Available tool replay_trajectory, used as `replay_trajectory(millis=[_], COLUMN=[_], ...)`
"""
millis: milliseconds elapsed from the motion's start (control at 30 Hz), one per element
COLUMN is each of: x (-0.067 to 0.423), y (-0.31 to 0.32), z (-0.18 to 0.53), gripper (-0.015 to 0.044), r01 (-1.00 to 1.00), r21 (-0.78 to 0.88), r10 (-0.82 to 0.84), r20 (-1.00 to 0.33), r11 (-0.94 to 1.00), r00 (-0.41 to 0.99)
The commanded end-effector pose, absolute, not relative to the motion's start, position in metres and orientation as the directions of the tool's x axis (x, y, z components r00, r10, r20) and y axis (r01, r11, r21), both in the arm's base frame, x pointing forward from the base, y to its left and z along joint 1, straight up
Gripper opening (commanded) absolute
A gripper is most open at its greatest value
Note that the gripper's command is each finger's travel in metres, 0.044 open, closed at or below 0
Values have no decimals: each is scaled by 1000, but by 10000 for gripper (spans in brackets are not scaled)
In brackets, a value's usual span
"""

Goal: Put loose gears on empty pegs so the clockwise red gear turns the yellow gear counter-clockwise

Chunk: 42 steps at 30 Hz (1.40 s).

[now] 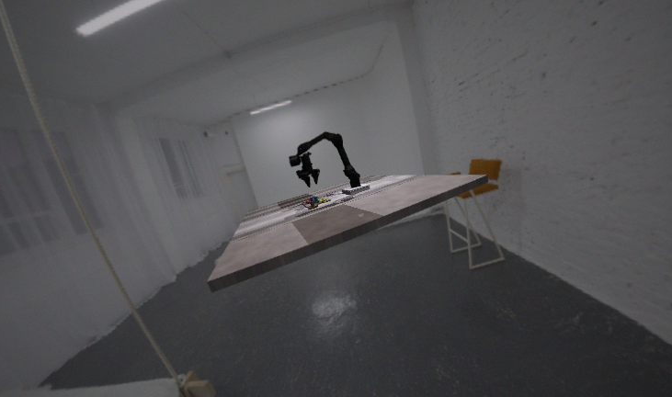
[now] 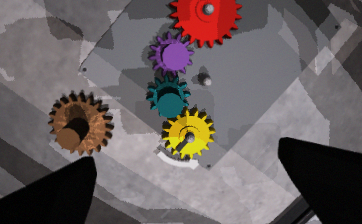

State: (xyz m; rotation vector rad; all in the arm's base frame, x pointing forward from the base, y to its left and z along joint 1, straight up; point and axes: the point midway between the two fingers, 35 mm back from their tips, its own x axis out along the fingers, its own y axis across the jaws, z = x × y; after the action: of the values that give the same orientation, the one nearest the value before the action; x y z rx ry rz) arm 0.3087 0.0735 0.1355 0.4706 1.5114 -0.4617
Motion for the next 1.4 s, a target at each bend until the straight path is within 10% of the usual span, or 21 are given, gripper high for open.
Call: replay_trajectory(millis=[0, 733, 1367], x=[309, 160, 152], y=[74, 270, 274], z=[137, 178, 179], gripper=[440, 440, 440], r01=[561, 559, 561], r21=[11, 19, 18], r10=[4, 22, 21], r20=[-1000, -1000, -1000], r11=[828, 829, 828], r00=[14, 2, 1])
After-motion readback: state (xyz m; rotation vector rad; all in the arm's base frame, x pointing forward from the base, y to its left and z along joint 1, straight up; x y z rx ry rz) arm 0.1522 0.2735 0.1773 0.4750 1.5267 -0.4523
